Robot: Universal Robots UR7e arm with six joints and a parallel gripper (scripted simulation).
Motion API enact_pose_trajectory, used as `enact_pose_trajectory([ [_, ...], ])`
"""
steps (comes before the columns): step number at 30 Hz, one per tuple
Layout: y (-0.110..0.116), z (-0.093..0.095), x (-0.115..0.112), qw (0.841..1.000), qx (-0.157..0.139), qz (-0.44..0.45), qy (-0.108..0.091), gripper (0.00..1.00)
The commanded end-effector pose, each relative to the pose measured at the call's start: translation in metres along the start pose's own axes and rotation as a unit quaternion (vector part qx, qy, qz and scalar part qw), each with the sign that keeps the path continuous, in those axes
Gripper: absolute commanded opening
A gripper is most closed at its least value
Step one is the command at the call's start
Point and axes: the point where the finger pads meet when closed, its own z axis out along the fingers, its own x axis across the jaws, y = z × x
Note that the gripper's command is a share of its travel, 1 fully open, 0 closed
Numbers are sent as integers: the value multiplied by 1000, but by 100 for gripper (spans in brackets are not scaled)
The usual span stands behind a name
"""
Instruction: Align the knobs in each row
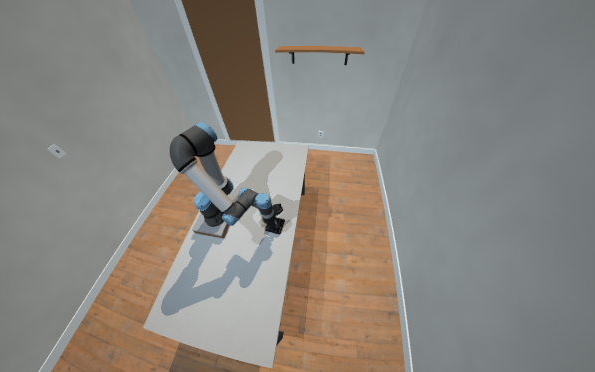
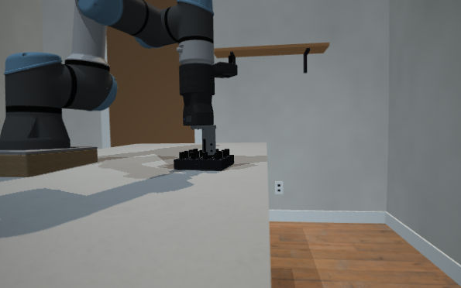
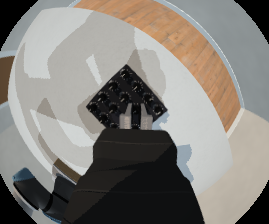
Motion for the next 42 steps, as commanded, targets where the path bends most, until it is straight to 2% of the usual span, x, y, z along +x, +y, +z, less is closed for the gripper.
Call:
enact_pose_trajectory([
  [1,0,0,0,999,1,-52,0,30],
  [8,0,0,0,994,1,-105,0,30],
  [22,0,0,0,975,1,-222,0,30],
  [37,0,0,0,944,1,-331,0,30],
  [42,0,0,0,938,1,-347,0,30],
])
